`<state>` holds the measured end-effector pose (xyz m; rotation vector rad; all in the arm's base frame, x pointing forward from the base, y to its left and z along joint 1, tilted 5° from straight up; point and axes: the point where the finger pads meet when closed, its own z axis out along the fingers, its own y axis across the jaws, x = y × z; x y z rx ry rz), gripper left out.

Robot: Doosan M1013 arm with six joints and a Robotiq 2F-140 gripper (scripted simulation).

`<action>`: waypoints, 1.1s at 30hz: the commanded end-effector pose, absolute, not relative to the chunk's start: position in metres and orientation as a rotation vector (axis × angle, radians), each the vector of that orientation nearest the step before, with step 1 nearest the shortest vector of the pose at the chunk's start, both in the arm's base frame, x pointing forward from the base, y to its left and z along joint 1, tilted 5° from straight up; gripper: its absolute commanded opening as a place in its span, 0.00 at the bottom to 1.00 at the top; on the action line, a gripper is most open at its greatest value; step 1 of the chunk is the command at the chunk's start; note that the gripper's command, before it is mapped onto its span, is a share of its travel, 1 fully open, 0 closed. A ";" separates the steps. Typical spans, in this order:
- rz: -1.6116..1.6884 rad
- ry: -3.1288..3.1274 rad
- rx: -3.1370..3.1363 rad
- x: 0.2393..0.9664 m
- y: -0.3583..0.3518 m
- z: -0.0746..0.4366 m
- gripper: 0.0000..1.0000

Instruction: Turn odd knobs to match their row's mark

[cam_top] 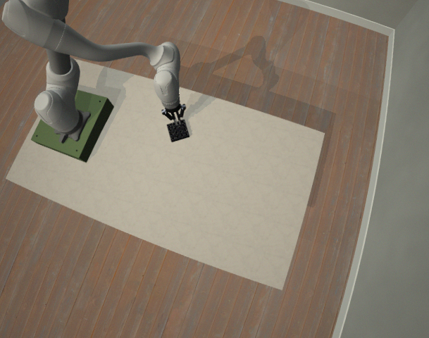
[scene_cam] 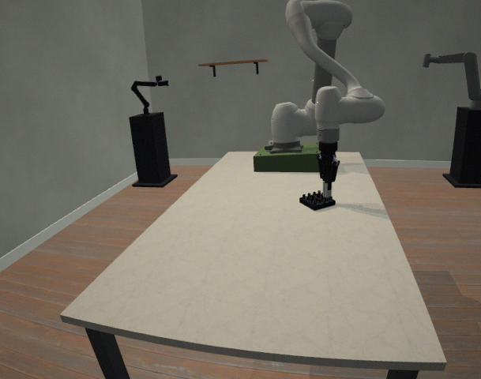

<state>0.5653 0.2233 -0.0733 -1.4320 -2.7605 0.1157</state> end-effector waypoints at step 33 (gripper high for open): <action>0.113 -2.830 -1.280 0.565 0.223 -0.073 0.05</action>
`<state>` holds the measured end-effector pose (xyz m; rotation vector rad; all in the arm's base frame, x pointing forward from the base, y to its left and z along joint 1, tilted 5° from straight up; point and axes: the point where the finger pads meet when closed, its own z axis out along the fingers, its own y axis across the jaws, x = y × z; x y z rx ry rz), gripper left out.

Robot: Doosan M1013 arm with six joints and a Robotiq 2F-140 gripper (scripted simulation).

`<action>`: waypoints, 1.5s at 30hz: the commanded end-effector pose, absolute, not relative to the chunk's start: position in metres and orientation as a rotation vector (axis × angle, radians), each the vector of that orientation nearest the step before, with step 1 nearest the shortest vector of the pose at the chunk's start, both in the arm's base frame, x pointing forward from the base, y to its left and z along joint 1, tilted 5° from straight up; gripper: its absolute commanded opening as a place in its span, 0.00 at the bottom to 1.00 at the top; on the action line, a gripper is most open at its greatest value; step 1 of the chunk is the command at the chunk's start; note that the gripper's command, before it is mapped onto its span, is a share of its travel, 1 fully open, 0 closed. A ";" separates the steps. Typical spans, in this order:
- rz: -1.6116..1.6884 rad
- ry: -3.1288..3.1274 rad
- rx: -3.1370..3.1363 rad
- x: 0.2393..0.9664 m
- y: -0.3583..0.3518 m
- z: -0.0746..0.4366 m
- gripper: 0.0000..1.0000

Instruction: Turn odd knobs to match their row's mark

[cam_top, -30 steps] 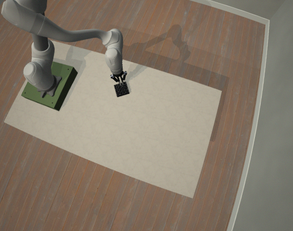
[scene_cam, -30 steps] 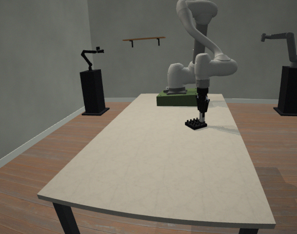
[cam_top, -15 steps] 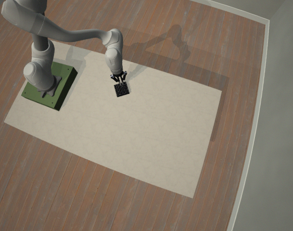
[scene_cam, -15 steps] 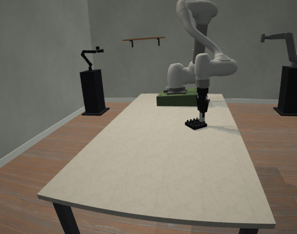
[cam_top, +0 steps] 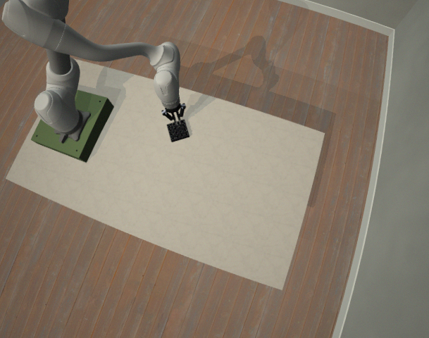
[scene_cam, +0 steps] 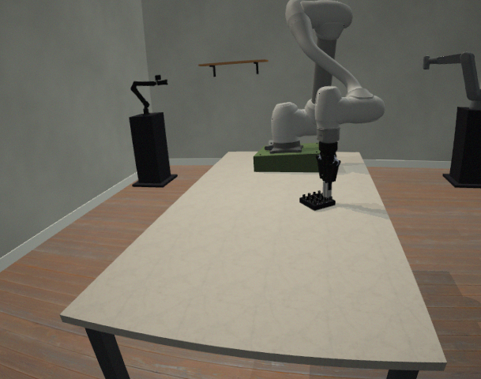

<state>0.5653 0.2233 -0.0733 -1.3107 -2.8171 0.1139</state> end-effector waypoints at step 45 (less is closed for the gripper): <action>0.077 -3.076 0.111 0.565 0.223 -0.073 0.05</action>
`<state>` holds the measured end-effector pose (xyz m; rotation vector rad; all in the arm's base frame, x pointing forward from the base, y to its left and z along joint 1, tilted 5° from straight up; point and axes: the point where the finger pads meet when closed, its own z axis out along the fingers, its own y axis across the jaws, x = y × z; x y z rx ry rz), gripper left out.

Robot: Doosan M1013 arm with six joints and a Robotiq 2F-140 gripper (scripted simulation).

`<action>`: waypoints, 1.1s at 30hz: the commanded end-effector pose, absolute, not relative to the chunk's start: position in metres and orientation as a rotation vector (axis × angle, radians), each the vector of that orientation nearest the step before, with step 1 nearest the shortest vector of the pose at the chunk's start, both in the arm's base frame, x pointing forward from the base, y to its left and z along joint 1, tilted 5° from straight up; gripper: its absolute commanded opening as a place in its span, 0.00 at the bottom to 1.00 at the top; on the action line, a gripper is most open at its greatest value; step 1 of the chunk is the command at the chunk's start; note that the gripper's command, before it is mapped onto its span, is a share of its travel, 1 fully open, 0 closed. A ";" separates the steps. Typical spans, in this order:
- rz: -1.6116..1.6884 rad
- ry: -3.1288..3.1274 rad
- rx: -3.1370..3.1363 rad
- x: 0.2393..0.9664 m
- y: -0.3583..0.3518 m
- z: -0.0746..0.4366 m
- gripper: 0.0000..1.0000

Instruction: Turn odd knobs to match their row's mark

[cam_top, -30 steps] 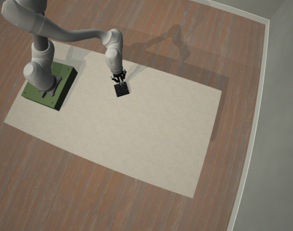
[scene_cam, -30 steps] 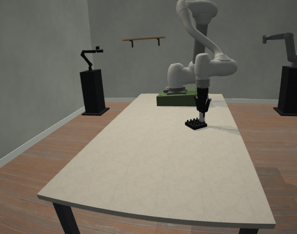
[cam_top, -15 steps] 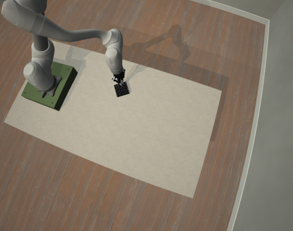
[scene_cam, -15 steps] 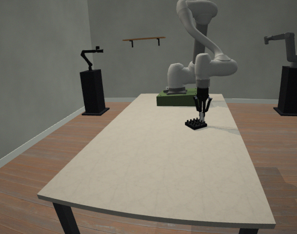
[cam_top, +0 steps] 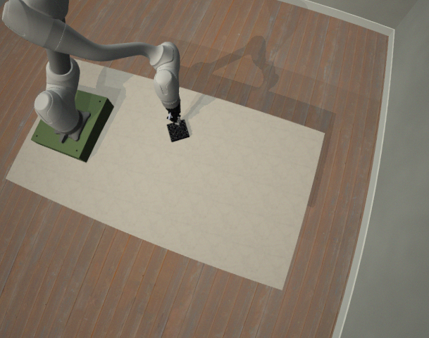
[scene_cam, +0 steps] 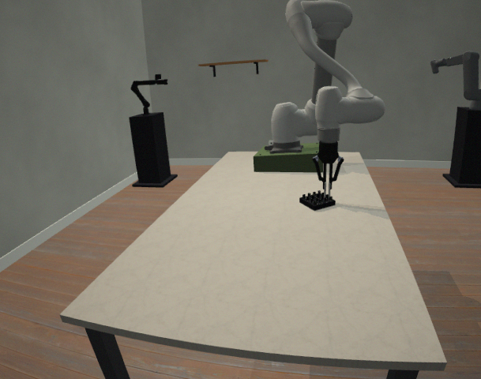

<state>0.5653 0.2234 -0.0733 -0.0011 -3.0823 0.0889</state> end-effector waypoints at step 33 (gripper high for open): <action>0.048 -2.919 0.944 0.565 0.223 -0.073 0.05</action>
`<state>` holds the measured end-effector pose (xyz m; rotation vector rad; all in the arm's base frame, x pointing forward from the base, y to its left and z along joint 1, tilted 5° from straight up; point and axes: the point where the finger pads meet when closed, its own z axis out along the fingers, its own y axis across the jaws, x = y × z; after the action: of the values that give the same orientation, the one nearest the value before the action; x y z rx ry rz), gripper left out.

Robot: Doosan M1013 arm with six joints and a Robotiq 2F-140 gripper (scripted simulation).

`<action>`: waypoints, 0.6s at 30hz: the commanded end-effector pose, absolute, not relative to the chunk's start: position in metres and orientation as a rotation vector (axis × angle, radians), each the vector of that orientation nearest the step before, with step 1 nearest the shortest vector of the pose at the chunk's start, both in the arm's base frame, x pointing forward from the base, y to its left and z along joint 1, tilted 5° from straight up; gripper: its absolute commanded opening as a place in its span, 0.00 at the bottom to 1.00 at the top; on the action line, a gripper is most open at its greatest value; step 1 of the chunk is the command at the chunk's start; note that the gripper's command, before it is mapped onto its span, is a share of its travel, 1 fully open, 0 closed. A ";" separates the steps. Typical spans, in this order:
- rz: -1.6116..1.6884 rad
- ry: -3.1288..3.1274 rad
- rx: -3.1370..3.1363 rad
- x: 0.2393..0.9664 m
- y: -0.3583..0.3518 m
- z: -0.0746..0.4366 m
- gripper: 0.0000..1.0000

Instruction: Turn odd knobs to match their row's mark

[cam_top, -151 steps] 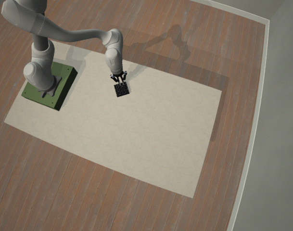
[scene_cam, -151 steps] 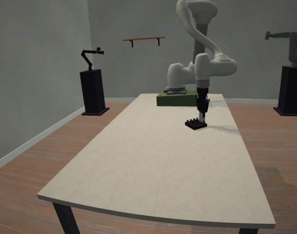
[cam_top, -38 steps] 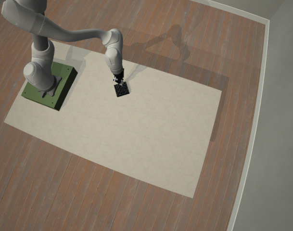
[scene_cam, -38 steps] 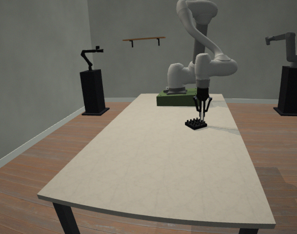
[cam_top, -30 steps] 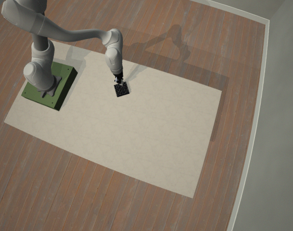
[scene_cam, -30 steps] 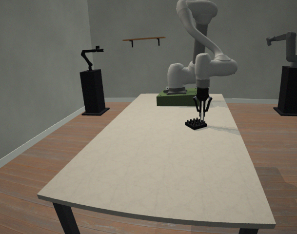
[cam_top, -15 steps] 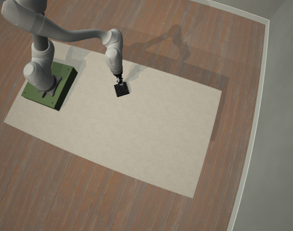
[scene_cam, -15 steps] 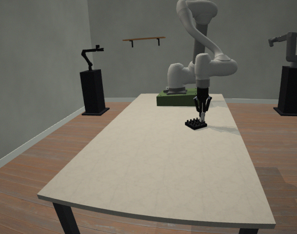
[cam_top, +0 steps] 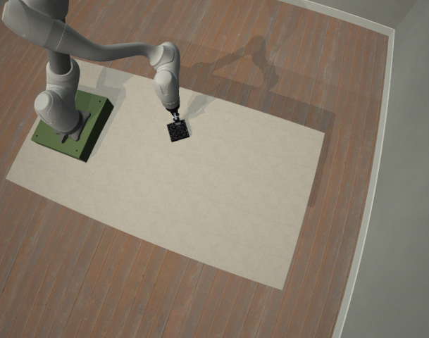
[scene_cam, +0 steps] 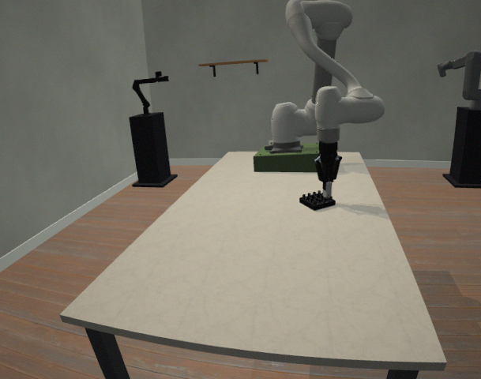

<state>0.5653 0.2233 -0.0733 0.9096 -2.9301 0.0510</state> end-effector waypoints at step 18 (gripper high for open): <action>0.043 -2.881 1.051 0.565 0.223 -0.073 0.05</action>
<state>0.5653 0.2233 -0.0733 1.0479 -2.8820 0.0439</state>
